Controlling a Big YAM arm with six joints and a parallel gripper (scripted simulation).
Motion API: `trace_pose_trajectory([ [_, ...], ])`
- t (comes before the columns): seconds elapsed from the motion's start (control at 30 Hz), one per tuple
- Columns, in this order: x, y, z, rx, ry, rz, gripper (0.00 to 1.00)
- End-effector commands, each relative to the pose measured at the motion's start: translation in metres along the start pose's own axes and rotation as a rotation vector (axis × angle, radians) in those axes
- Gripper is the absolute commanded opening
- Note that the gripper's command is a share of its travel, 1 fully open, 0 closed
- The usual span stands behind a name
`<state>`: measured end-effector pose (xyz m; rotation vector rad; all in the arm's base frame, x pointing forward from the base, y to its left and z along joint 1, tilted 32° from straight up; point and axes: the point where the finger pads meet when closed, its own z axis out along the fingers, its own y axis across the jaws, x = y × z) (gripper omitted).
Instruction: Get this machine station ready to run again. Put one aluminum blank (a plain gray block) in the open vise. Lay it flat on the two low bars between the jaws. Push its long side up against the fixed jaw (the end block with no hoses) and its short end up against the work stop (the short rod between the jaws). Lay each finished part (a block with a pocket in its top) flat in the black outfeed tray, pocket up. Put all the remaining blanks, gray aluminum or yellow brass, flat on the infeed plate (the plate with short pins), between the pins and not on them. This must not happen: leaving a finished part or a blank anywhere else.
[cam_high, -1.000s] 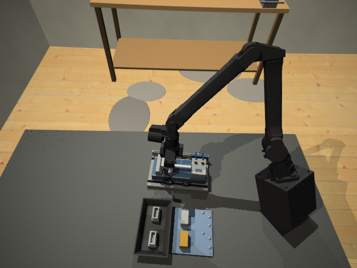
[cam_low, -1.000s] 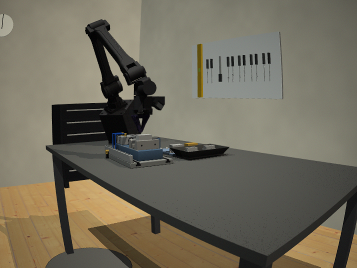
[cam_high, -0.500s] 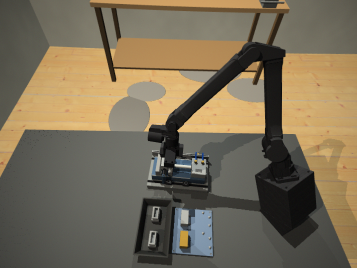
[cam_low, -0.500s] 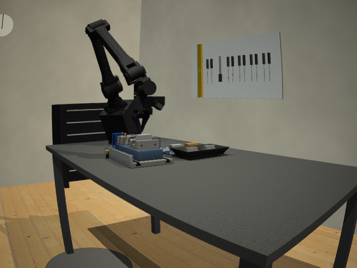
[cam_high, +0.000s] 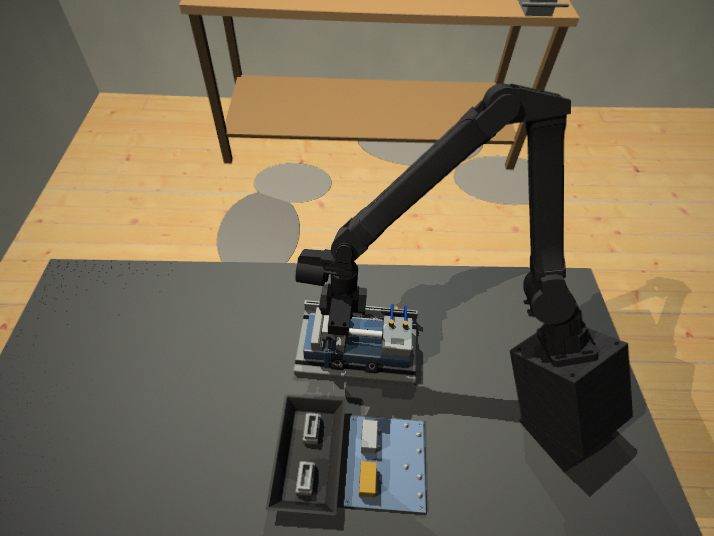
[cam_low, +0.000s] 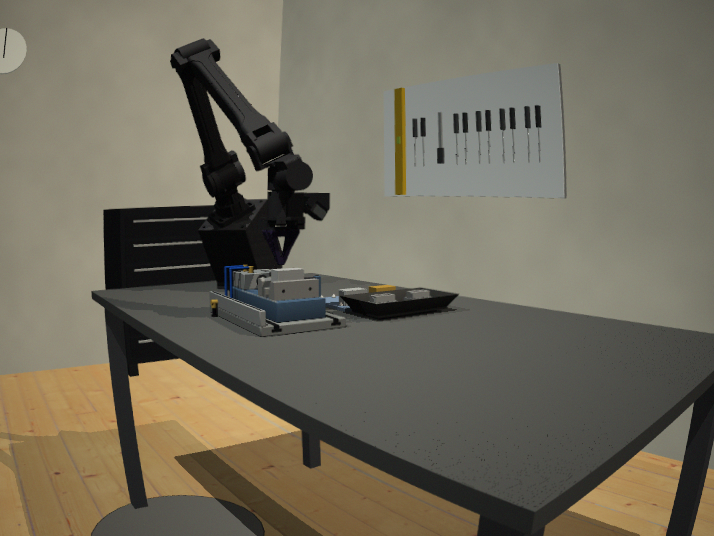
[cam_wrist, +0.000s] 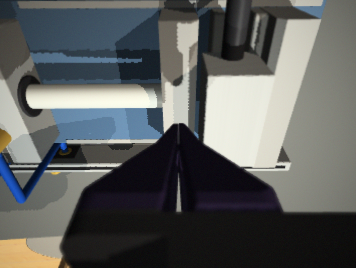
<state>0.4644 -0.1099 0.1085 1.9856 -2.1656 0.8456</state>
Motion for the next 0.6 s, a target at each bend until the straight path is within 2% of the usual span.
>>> trace_pose_trajectory([
  [0.0, -0.009, 0.004, 0.009, -0.019, -0.003, -0.008, 0.00],
  [0.57, -0.004, -0.010, 0.003, -0.002, -0.002, 0.001, 0.00],
])
